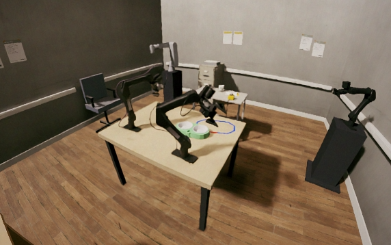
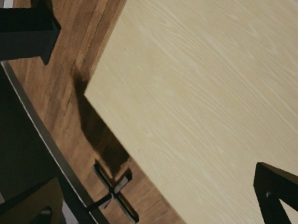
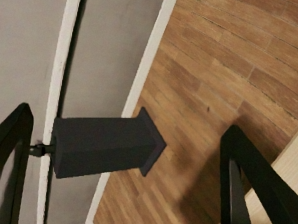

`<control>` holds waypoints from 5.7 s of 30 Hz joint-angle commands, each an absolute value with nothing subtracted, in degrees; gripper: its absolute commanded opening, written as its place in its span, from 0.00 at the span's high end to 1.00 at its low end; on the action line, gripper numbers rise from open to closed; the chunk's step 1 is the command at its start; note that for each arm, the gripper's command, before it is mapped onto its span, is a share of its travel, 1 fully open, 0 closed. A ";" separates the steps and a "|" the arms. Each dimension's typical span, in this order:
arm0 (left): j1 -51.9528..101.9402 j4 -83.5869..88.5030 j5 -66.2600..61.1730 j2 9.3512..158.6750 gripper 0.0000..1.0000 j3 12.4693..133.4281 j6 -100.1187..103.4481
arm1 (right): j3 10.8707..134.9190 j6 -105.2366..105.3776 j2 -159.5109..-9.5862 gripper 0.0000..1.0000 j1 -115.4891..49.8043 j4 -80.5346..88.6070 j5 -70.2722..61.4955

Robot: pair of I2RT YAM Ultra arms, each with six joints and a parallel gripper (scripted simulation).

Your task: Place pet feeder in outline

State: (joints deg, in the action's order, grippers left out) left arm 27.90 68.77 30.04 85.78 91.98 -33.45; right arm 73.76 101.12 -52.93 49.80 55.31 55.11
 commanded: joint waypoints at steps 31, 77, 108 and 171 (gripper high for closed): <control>27.90 68.51 30.42 84.95 0.00 92.80 -33.29 | 74.59 100.74 -52.62 0.70 49.80 55.23 55.93; 7.85 17.17 7.29 65.37 0.00 69.30 -8.21 | 65.00 107.71 -77.69 0.70 -4.34 63.55 13.49; -0.04 -1.17 -0.40 60.33 0.00 61.98 0.26 | 64.20 109.77 -85.55 0.70 -26.82 65.08 0.37; 0.10 -0.94 -0.43 59.84 0.00 61.95 0.01 | 55.79 109.54 -89.20 0.81 -27.09 55.61 0.05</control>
State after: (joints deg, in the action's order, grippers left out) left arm -0.03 -0.45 0.05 59.94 60.01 0.10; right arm 55.42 109.75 -89.84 -27.20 55.35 0.03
